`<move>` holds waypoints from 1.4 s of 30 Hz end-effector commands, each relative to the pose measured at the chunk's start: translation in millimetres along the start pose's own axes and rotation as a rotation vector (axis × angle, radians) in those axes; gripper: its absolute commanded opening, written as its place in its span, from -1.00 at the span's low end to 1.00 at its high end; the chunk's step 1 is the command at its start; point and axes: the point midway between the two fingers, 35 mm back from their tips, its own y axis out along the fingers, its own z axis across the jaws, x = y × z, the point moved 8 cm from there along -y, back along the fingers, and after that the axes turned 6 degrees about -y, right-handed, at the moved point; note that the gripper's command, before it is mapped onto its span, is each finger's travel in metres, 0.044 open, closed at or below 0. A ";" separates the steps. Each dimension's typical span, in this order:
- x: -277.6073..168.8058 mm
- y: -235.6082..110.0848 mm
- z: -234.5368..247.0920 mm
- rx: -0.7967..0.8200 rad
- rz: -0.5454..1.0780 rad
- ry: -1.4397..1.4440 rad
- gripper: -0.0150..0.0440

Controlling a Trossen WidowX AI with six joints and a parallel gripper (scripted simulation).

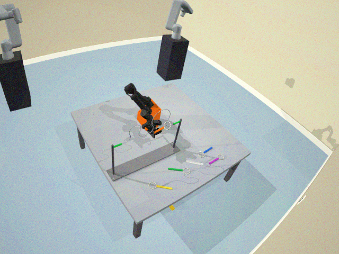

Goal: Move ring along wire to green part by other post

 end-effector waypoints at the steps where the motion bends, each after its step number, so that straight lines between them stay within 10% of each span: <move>1: 1.5 -3.6 13.0 0.039 0.011 0.075 -1.00; 42: 49.8 -32.0 89.7 0.268 0.053 0.588 -1.00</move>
